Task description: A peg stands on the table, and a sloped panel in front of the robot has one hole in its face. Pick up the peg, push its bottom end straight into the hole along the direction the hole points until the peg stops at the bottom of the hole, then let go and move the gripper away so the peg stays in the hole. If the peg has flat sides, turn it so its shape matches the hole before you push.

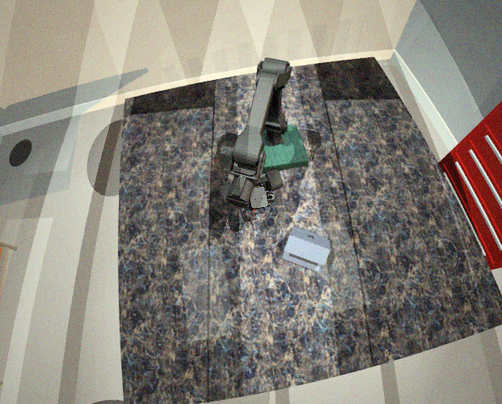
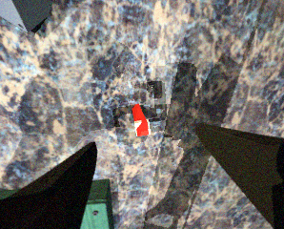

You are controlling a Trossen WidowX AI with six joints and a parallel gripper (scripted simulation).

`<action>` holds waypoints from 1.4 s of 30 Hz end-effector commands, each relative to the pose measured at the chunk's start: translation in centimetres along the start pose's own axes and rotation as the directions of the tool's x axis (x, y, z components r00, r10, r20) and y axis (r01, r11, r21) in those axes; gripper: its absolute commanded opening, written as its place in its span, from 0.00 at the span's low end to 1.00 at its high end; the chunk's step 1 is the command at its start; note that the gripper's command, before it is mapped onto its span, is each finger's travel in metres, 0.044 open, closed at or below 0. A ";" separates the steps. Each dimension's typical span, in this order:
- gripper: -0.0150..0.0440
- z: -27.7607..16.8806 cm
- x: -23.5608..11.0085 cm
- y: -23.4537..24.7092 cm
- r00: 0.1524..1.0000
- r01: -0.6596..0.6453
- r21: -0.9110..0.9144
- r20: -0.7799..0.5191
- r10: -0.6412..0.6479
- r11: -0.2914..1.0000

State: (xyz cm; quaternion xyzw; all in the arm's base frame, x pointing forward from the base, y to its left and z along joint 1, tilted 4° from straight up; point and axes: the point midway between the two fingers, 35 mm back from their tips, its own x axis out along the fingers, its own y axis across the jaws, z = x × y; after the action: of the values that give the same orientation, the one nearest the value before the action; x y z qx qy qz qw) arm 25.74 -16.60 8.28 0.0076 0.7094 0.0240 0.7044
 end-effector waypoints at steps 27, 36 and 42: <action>1.00 -0.2 5.1 0.1 1.000 -0.003 0.004 -0.013 0.003 1.000; 1.00 -0.3 6.3 0.2 1.000 -0.003 0.004 -0.013 0.003 1.000; 1.00 -0.3 6.3 0.2 1.000 -0.003 0.004 -0.013 0.003 1.000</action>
State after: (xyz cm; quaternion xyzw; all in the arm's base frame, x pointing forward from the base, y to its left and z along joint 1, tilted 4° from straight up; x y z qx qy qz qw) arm 25.62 -16.28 2.35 0.0076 0.7102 0.0238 0.7036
